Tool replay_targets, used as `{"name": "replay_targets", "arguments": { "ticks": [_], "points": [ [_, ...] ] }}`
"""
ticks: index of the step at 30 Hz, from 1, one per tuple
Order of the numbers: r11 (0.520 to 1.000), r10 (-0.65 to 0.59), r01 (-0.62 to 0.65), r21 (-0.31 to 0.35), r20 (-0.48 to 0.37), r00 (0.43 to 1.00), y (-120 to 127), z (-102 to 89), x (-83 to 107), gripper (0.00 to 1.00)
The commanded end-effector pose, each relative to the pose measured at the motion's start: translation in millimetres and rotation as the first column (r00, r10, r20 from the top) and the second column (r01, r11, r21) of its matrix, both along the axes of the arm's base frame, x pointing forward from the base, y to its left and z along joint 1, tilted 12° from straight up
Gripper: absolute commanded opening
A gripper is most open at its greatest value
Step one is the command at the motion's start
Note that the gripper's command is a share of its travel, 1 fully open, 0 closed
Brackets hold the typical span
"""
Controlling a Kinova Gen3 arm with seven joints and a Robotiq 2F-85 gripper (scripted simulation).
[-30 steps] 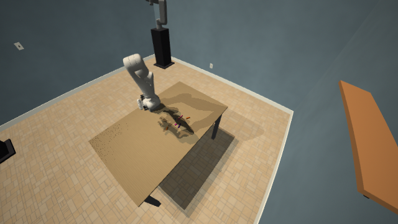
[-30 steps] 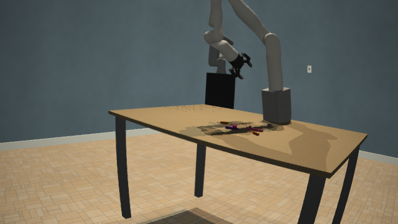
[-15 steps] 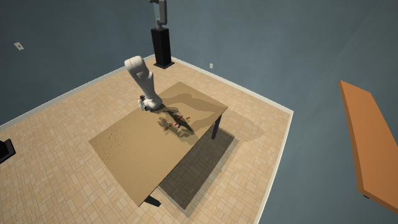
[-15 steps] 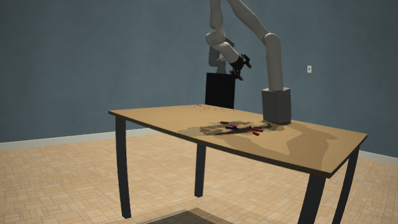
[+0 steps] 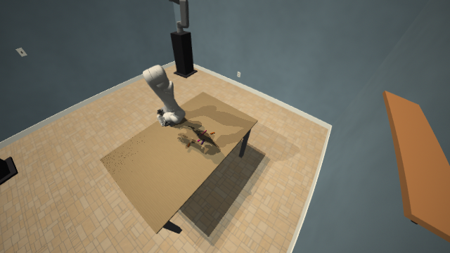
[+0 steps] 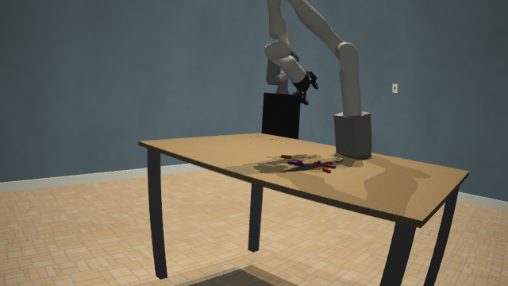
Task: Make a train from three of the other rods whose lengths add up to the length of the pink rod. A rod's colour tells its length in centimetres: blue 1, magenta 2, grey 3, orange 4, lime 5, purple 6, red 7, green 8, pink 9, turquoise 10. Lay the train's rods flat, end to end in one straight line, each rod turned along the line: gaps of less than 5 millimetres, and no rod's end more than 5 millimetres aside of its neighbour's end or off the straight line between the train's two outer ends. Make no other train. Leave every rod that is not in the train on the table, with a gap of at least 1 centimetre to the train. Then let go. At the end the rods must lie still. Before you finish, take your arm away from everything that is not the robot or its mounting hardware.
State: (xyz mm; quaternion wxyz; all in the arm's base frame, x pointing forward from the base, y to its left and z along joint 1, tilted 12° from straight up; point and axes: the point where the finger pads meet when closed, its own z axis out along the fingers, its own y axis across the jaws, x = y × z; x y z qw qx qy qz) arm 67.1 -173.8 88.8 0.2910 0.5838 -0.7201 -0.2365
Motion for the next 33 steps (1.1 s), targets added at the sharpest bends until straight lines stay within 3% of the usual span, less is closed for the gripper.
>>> {"name": "replay_targets", "arguments": {
  "ticks": [1,13,14,23,24,33],
  "points": [
    [1.000,0.024,-0.024,0.005,-0.003,1.000,1,-1.7,0.7,1.00],
    [0.997,0.080,-0.080,0.010,0.001,0.997,-3,-6.0,3.7,1.00],
    [0.991,0.136,-0.136,0.015,0.006,0.991,-6,-10.4,7.3,1.00],
    [0.991,0.136,-0.136,0.015,0.006,0.991,-6,-10.4,7.3,1.00],
    [0.981,0.191,-0.191,0.019,0.013,0.981,-9,-14.9,11.5,1.00],
    [0.969,0.245,-0.246,0.024,0.021,0.969,-12,-19.6,16.3,1.00]
  ]
}}
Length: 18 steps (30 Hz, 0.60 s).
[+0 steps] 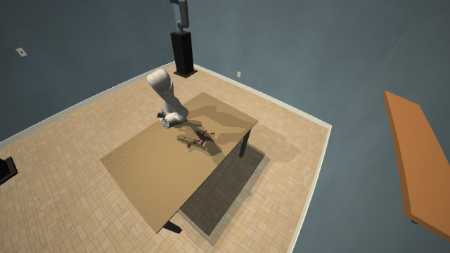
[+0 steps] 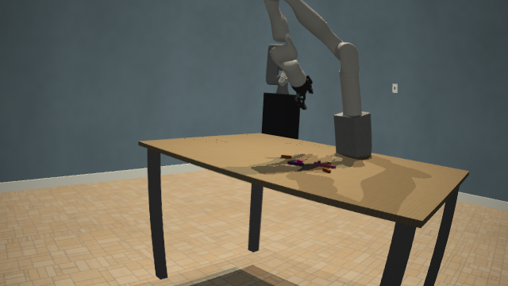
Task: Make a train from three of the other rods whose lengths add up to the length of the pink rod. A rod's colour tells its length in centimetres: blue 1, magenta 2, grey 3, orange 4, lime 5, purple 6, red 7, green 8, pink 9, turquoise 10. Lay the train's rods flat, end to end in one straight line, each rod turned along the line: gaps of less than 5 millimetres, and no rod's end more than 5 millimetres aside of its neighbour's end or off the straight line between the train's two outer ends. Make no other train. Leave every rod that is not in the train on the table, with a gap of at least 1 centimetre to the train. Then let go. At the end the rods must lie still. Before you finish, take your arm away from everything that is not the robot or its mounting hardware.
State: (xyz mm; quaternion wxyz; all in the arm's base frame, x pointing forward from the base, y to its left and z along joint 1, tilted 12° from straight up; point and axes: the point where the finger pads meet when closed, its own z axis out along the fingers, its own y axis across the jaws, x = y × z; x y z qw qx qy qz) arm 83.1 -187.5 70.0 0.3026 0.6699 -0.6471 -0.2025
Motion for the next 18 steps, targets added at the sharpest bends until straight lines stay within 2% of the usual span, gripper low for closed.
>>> {"name": "replay_targets", "arguments": {
  "ticks": [1,7,8,14,15,18],
  "points": [
    [1.000,0.013,-0.013,0.004,-0.004,1.000,1,-0.9,0.3,1.00],
    [1.000,0.013,-0.013,0.004,-0.004,1.000,1,-0.9,0.3,1.00],
    [0.998,0.068,-0.068,0.010,0.004,0.998,-1,-5.7,5.6,1.00],
    [0.998,0.068,-0.068,0.010,0.004,0.998,-1,-5.7,5.6,1.00],
    [0.992,0.123,-0.123,0.017,0.013,0.992,-3,-10.5,11.4,1.00],
    [0.992,0.123,-0.123,0.017,0.013,0.992,-3,-10.5,11.4,1.00]
  ]
}}
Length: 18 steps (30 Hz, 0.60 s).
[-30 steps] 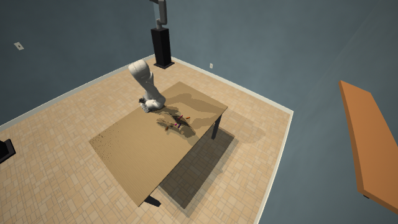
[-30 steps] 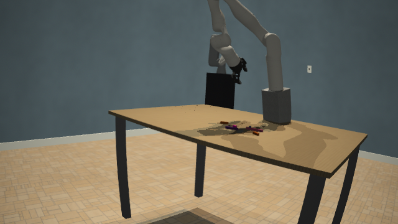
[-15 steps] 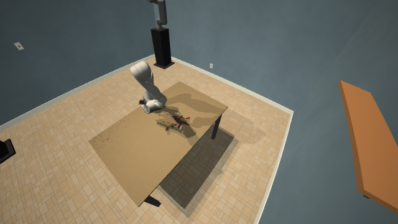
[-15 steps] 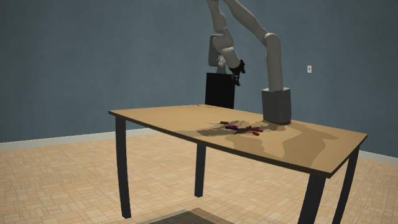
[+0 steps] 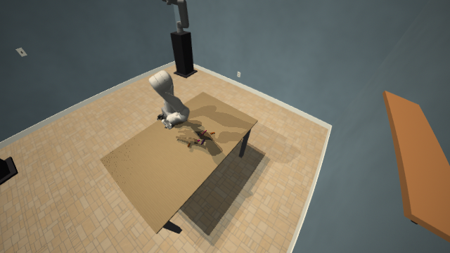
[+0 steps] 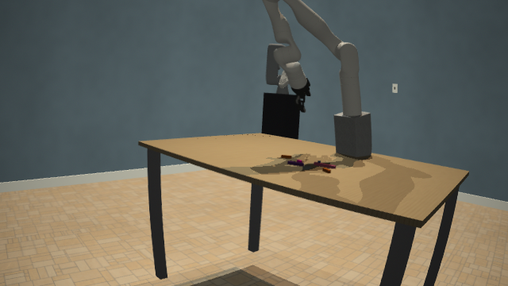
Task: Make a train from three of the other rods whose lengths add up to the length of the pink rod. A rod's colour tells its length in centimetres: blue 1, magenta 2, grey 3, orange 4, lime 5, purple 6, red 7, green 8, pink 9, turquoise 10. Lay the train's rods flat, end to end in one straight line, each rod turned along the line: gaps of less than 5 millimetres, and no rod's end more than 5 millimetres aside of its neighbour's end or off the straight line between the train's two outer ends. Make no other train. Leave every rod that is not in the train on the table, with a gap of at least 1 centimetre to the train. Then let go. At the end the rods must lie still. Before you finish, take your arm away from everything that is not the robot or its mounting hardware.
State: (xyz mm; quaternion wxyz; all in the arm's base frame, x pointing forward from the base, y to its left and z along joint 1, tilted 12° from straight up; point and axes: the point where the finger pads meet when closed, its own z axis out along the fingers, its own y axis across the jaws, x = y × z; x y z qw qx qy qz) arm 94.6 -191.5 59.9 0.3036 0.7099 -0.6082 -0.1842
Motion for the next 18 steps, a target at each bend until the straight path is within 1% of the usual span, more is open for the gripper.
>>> {"name": "replay_targets", "arguments": {
  "ticks": [1,6,7,13,14,18],
  "points": [
    [1.000,0.008,-0.008,0.002,-0.004,1.000,1,-0.4,-0.1,1.00],
    [1.000,0.008,-0.008,0.002,-0.004,1.000,1,-0.4,-0.1,1.00],
    [0.998,0.062,-0.062,0.010,0.006,0.998,0,-5.4,6.2,1.00],
    [0.998,0.062,-0.062,0.010,0.006,0.998,0,-5.4,6.2,1.00],
    [0.993,0.115,-0.116,0.018,0.017,0.993,-1,-10.4,12.8,1.00],
    [0.993,0.115,-0.116,0.018,0.017,0.993,-1,-10.4,12.8,1.00]
  ]
}}
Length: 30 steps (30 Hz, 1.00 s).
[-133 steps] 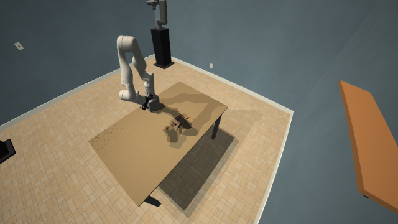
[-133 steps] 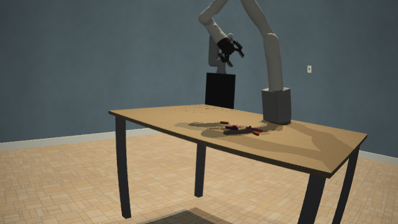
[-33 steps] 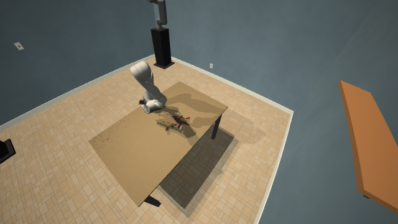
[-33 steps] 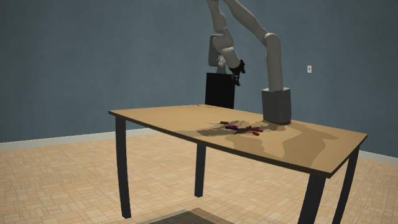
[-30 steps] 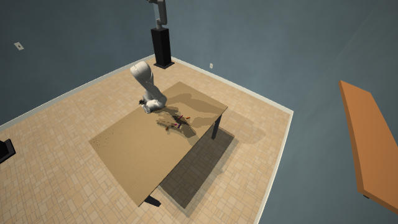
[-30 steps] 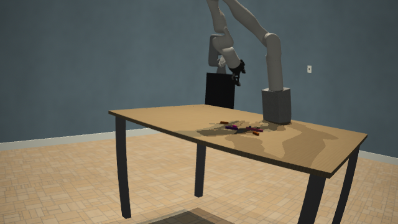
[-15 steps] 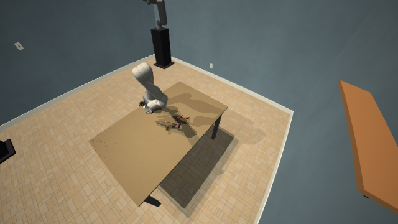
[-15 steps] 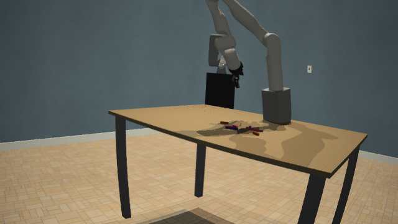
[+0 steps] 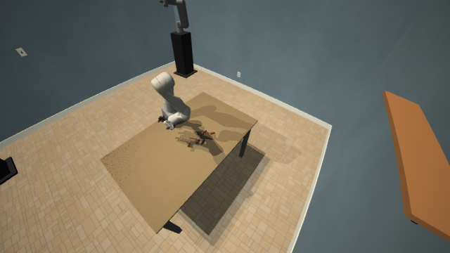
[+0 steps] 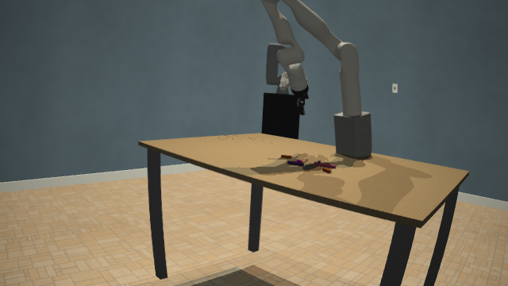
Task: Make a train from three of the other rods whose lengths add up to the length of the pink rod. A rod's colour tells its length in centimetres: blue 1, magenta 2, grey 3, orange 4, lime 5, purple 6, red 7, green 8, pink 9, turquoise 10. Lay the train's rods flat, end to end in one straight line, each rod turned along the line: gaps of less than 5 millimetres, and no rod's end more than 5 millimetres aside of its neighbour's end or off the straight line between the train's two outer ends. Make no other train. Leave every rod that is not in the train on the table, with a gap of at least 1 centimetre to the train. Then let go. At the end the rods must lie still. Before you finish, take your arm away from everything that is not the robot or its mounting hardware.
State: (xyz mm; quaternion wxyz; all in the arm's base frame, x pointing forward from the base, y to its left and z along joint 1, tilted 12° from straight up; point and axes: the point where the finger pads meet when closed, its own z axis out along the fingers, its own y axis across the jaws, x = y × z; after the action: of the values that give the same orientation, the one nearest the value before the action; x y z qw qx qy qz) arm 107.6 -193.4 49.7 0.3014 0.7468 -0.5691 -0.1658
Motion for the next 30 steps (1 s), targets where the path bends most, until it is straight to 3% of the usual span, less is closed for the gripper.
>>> {"name": "replay_targets", "arguments": {
  "ticks": [1,30],
  "points": [
    [1.000,0.005,-0.005,0.001,-0.003,1.000,1,-0.2,-0.2,1.00],
    [0.977,0.209,-0.211,0.036,0.049,0.977,3,-20.5,29.5,1.00]
  ]
}}
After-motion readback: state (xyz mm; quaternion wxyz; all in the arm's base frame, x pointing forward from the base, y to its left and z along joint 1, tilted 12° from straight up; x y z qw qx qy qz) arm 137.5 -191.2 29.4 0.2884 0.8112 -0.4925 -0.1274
